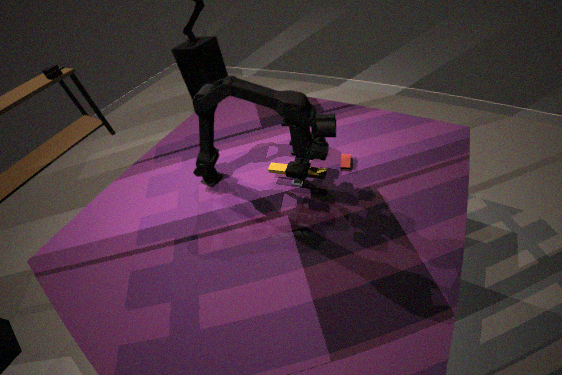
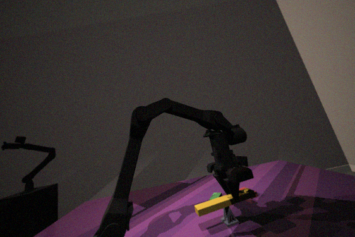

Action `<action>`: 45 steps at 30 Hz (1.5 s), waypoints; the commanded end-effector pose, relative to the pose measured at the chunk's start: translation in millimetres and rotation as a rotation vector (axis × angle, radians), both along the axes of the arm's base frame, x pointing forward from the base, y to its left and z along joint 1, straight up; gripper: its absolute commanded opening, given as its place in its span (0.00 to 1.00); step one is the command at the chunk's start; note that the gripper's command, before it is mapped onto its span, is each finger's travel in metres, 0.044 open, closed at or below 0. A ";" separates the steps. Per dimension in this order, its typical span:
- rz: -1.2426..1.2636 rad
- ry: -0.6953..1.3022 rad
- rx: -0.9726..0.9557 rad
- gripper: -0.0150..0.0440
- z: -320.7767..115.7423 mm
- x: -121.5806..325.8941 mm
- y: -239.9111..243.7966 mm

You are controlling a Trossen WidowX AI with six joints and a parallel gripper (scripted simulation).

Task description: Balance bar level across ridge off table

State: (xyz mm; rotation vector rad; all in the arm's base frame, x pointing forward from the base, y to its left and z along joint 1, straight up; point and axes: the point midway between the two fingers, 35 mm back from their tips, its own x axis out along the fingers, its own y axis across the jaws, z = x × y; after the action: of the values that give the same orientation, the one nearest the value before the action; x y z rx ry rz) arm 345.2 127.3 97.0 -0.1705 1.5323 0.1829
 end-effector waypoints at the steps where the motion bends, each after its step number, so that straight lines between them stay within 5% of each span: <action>1: 0.000 0.000 0.000 0.54 0.0 0.0 0.0; 45: 0.000 0.000 0.000 0.57 0.0 0.0 0.0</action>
State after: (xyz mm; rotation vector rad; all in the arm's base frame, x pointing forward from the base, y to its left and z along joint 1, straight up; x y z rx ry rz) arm 345.2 127.3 97.0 -0.1705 1.5323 0.1829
